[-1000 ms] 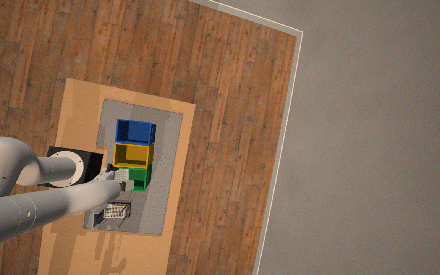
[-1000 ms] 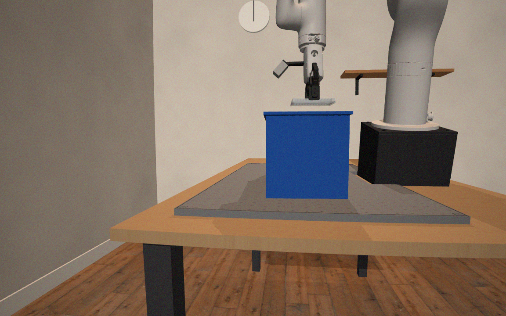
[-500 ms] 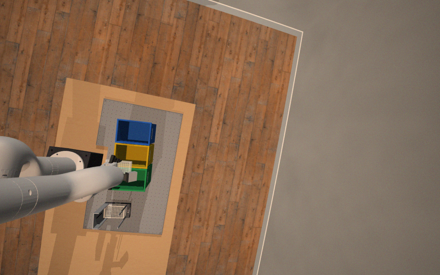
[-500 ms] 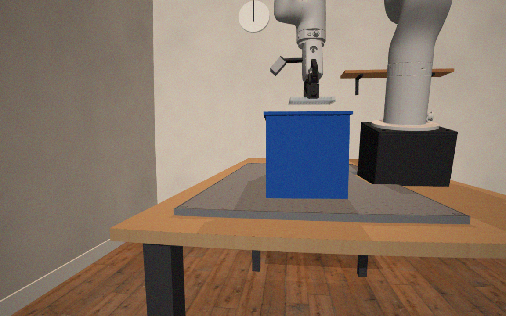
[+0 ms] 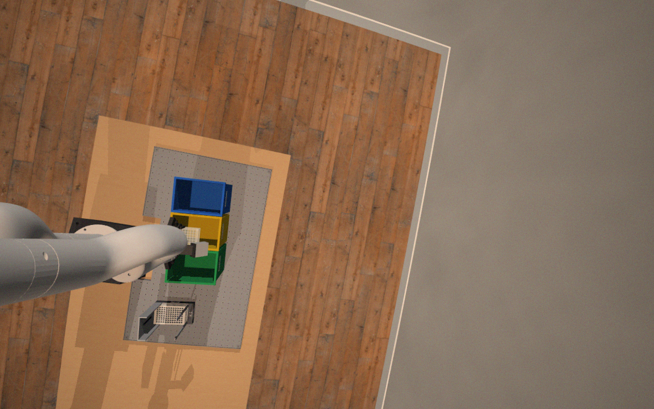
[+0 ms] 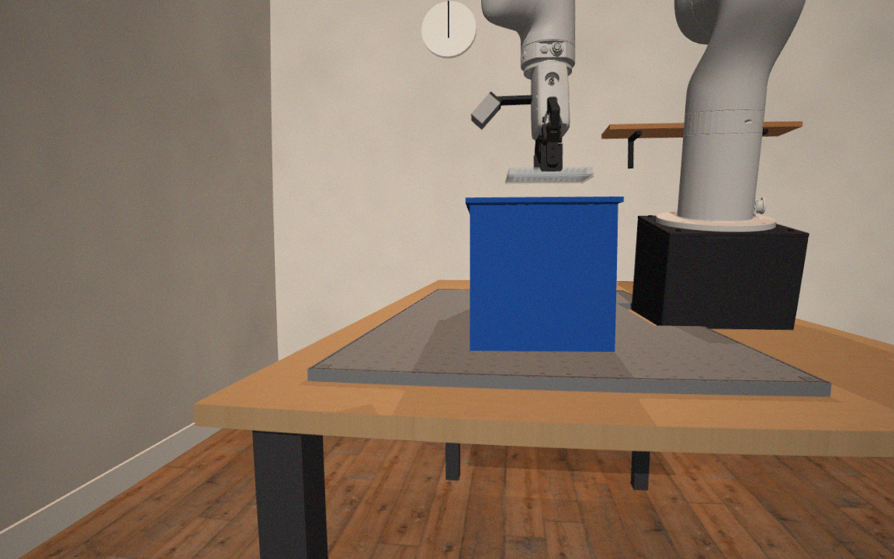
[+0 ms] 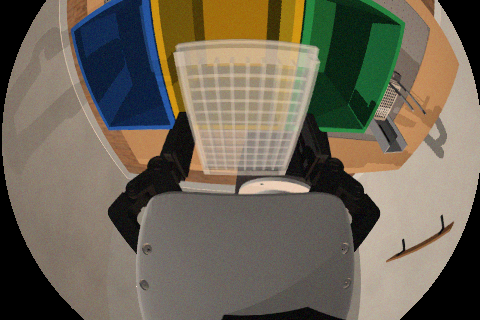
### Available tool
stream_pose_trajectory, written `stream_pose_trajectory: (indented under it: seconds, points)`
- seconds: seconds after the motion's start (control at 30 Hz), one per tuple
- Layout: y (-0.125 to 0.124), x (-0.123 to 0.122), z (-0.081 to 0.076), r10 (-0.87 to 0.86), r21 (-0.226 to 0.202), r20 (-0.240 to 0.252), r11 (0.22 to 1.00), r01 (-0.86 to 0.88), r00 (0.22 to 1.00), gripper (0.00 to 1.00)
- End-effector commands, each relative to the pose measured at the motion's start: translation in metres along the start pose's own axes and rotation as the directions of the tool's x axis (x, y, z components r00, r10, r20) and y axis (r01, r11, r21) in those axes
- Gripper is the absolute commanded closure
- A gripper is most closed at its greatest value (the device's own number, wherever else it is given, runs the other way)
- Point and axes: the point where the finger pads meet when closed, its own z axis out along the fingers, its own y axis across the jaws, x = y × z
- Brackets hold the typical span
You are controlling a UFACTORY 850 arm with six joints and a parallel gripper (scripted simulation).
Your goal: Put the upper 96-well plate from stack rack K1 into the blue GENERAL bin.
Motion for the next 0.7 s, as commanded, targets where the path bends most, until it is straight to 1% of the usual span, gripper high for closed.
stream_pose_trajectory:
  seconds: [0.0,0.37,0.43,0.67]
  points:
    - [-0.012,0.004,0.000,0.000,-0.002,0.002,1.000,0.000,1.000,1.00]
    - [-0.048,0.011,0.001,0.000,-0.002,0.002,1.000,0.000,1.000,1.00]
    - [-0.048,0.011,0.001,0.000,-0.002,0.002,1.000,0.000,1.000,1.00]
    - [-0.071,0.016,0.002,0.000,-0.002,0.002,1.000,0.000,1.000,1.00]
